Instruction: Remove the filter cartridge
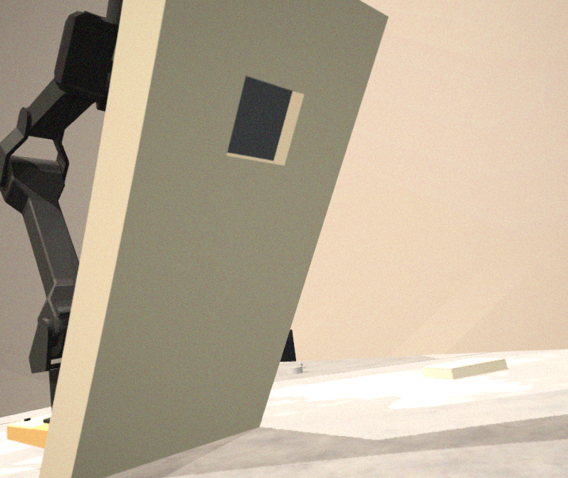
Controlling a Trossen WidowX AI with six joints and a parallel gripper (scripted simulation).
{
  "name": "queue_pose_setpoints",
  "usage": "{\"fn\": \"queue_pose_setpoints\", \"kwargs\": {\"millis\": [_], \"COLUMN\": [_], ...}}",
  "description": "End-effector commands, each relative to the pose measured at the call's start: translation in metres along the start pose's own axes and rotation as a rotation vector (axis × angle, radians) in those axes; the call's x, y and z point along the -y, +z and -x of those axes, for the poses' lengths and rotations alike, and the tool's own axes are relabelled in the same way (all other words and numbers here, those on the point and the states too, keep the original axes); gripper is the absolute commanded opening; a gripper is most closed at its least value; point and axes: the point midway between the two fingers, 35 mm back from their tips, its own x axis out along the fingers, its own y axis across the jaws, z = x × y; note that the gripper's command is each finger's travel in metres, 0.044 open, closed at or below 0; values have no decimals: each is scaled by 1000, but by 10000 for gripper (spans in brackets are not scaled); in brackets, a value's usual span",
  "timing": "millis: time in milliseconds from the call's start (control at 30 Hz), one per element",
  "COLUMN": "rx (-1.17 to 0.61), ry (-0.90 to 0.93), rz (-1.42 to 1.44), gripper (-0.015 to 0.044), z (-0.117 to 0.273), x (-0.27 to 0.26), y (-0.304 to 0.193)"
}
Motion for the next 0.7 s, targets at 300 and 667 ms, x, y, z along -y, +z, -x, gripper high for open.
{"fn": "queue_pose_setpoints", "kwargs": {"millis": [300,667], "rx": [2,3], "ry": [4,4], "rz": [4,4], "gripper": [107,107], "z": [-1,-4], "x": [-1,-1], "y": [1,2]}}
